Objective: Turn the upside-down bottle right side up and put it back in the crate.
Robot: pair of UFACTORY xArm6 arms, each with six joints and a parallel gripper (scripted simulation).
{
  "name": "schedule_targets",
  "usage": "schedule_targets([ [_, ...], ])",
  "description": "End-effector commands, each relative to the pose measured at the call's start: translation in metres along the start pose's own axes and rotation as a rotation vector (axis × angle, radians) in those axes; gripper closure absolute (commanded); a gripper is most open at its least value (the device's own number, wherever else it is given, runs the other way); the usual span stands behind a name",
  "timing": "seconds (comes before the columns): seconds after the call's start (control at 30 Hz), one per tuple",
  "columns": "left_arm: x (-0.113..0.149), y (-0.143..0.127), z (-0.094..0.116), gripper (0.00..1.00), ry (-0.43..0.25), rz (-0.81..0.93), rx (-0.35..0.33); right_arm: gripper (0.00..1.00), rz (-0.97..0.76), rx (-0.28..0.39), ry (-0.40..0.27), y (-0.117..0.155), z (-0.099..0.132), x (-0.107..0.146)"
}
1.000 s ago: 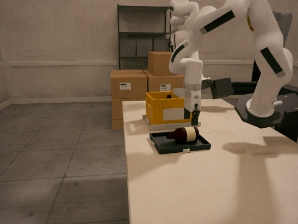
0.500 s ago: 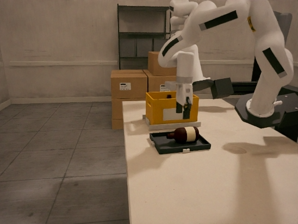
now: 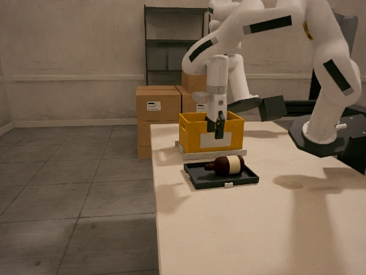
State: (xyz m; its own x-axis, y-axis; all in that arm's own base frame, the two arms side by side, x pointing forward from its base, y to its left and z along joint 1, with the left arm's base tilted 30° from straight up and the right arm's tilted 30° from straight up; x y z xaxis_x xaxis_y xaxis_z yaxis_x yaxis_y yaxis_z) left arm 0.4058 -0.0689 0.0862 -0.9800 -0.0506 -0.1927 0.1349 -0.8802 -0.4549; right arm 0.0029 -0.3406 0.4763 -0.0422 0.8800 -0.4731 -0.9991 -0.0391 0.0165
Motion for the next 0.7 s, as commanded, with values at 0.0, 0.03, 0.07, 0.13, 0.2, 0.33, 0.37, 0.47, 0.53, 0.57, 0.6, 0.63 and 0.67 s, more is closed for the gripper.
schedule_targets([
  [0.0,-0.0089,0.0007,0.0073,0.0,0.0,0.0,0.001,0.0,0.0,0.0,0.004,0.0001,0.0017,-0.0008],
  [0.03,-0.0103,0.0007,0.0084,0.0,0.0,0.0,0.001,0.0,0.0,0.0,0.004,0.0001,0.0017,-0.0008],
  [0.07,-0.0115,0.0008,0.0093,0.0,0.0,0.0,0.001,0.0,0.0,0.0,0.004,0.0001,0.0017,-0.0008],
  [0.13,-0.0126,0.0008,0.0102,0.0,0.0,0.0,0.001,0.0,0.0,0.0,0.004,0.0001,0.0017,-0.0008],
  [0.2,-0.0135,0.0009,0.011,0.0,0.0,0.0,0.001,0.0,0.0,0.0,0.004,0.0001,0.0017,-0.0008],
  [0.33,-0.0163,0.0009,0.0131,0.0,0.0,0.0,0.001,0.0,0.0,0.0,0.004,0.0001,0.0017,-0.0008],
  [0.37,-0.0167,0.001,0.0135,0.0,0.0,0.0,0.001,0.0,0.0,0.0,0.004,0.0001,0.0017,-0.0008],
  [0.47,-0.0175,0.001,0.0141,0.0,0.0,0.0,0.001,0.0,0.0,0.0,0.004,0.0001,0.0017,-0.0008],
  [0.53,-0.0177,0.001,0.0143,0.0,0.0,0.0,0.001,0.0,0.0,0.0,0.004,0.0001,0.0017,-0.0008],
  [0.57,-0.0178,0.001,0.0143,0.0,0.0,0.0,0.001,0.0,0.0,0.0,0.004,0.0001,0.0017,-0.0008],
  [0.6,-0.0178,0.001,0.0143,0.0,0.0,0.0,0.001,0.0,0.0,0.0,0.004,0.0001,0.0017,-0.0008],
  [0.63,-0.0178,0.001,0.0143,0.0,0.0,0.0,0.001,0.0,0.0,0.0,0.004,0.0001,0.0017,-0.0008],
  [0.67,-0.0178,0.001,0.0143,0.34,0.0,0.0,0.001,0.0,0.0,0.0,0.004,0.0001,0.0017,-0.0008],
])
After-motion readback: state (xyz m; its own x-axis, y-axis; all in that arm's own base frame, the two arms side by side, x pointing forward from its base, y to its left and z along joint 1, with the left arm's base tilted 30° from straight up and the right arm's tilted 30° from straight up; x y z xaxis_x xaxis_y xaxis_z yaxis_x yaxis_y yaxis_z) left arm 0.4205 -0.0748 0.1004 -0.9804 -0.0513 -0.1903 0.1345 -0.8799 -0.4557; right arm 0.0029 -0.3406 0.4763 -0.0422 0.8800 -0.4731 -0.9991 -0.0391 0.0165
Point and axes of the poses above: on each arm, the point where the finger pads meet when closed, its own z axis back along the fingers, its own y axis across the jaws, x = y × z, the point moved 4 cm from there along z, back along the fingers, and after that the axes turned 2 degrees about z, right-handed, at the moved point
